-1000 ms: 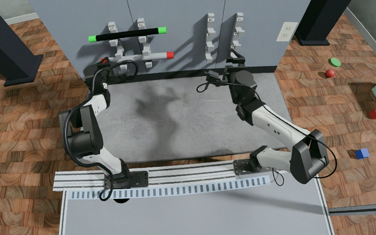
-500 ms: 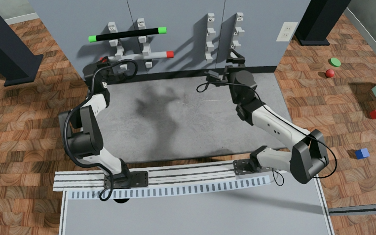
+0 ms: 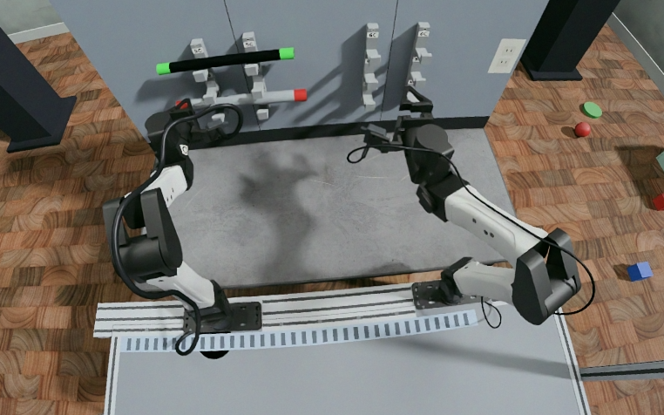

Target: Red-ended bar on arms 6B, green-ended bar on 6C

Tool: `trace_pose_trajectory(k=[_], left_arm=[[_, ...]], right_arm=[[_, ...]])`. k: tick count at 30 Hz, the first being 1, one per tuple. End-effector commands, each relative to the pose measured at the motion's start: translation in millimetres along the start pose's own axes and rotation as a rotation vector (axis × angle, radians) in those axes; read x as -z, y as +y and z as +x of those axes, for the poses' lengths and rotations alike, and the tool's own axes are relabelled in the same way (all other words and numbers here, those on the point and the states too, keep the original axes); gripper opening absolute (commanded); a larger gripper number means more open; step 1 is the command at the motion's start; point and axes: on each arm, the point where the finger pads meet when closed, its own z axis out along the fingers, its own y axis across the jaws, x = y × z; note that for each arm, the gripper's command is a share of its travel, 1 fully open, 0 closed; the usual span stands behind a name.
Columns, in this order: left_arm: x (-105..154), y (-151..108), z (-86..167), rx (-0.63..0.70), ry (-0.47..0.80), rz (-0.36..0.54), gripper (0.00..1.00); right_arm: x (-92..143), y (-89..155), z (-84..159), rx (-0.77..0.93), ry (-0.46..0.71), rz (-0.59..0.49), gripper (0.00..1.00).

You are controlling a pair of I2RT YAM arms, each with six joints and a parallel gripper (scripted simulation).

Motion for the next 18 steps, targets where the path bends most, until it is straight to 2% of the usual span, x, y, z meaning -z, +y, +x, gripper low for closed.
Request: trace_pose_trajectory(k=[1, 18], left_arm=[[11.7, 51.2, -2.1, 0.006, -0.002, -0.130, 0.00], [25.0, 44.5, -2.7, 0.006, -0.002, -0.130, 0.00]], right_arm=[[-0.2, 5.3, 1.1, 0.007, 0.007, -0.004, 1.00], [-0.2, 5.3, 1.1, 0.007, 0.007, -0.004, 1.00]])
